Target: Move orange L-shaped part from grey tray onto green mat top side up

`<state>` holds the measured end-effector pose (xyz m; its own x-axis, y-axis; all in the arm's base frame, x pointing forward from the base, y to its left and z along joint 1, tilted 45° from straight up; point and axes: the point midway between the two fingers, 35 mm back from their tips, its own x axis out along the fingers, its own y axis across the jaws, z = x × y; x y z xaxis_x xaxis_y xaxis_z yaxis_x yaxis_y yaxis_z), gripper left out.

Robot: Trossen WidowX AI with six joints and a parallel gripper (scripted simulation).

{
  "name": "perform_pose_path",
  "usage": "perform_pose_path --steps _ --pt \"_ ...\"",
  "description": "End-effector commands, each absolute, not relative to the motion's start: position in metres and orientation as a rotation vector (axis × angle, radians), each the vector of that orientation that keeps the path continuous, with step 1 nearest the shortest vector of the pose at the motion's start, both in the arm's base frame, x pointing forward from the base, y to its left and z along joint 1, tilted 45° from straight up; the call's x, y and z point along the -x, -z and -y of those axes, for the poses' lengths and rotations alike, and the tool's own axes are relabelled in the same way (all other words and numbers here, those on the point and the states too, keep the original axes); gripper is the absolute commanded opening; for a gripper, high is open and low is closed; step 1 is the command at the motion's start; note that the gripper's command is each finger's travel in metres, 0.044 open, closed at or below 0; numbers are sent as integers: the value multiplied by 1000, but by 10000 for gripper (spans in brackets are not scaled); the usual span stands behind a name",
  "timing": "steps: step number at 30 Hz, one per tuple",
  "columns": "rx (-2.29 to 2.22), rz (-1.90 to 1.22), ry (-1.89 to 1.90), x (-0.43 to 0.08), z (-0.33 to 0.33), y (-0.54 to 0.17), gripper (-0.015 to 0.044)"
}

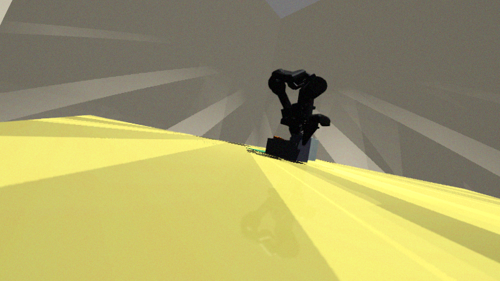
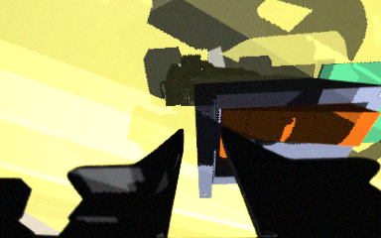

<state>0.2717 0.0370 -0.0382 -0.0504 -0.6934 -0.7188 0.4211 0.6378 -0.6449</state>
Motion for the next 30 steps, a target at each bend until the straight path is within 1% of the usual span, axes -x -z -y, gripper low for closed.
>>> perform_pose_path --steps 1,30 --pt "270 -1347 927 -268 -28 44 180" --pt "258 -1343 924 -269 -23 51 180"
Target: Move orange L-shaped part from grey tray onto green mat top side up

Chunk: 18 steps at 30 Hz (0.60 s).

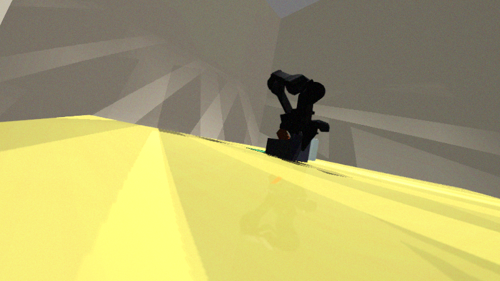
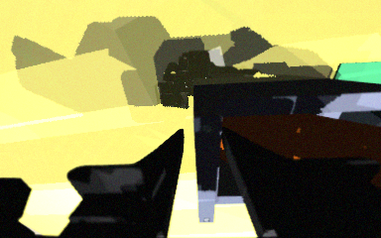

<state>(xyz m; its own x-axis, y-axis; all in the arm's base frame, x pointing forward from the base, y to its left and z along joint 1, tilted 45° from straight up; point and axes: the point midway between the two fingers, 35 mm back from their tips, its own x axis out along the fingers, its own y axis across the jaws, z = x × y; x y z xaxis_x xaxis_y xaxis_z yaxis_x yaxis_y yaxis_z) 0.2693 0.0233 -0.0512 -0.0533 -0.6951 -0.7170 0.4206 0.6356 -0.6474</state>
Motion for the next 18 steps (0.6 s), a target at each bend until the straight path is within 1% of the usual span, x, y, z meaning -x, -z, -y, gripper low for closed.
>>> perform_pose_path --steps 1,18 --pt "258 -1343 924 -269 -23 51 180" --pt "269 -1348 926 -274 -44 44 180"
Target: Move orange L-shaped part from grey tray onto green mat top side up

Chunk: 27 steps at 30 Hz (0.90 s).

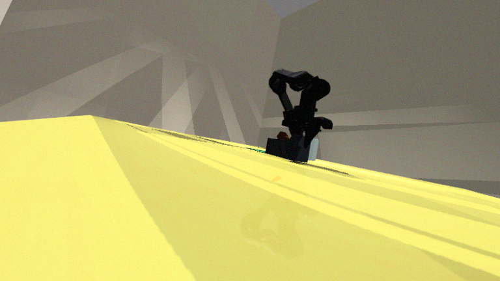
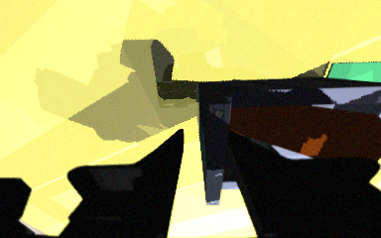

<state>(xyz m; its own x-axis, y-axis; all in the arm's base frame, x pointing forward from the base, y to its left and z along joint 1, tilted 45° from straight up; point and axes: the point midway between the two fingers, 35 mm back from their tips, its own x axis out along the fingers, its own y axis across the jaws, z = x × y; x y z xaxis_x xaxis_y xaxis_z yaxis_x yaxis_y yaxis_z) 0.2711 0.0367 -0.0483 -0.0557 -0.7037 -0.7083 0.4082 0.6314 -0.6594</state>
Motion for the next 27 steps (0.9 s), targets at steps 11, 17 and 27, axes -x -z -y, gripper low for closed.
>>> perform_pose_path --steps 11,17,27 --pt "268 -1351 925 -273 -99 -26 180" --pt "272 -1342 914 -274 -97 -24 180" --pt "272 -1342 914 -274 -97 -24 180"
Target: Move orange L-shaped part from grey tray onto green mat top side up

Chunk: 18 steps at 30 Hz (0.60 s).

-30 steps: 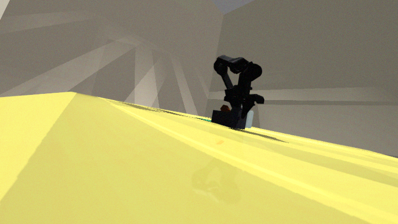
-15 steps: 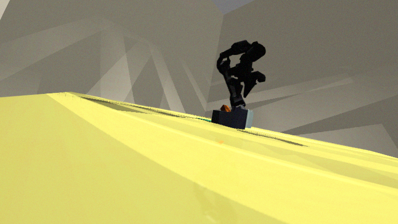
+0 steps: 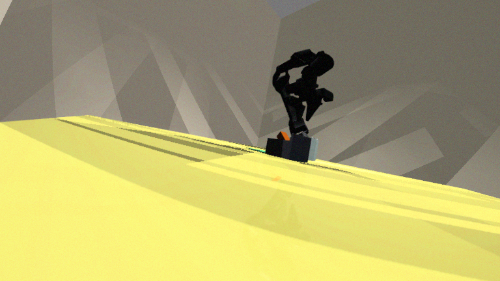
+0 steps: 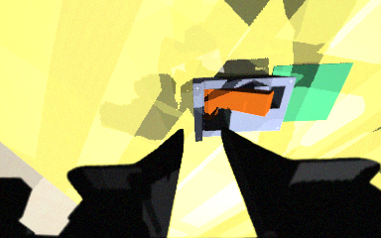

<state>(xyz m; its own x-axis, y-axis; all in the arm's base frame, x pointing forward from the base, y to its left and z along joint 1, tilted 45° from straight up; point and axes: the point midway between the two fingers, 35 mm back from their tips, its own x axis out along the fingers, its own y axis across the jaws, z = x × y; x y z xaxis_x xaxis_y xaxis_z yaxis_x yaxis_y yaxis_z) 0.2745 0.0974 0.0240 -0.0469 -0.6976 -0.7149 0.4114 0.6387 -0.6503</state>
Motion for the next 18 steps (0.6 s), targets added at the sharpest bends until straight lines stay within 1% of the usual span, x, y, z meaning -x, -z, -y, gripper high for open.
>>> perform_pose_path --steps 1,12,16,18 --pt "272 -1342 914 -274 -97 -24 180" --pt "272 -1342 914 -274 -97 -24 180" --pt "381 -1411 820 -273 -92 -29 280" --pt "502 -1481 712 -271 -87 -35 280"
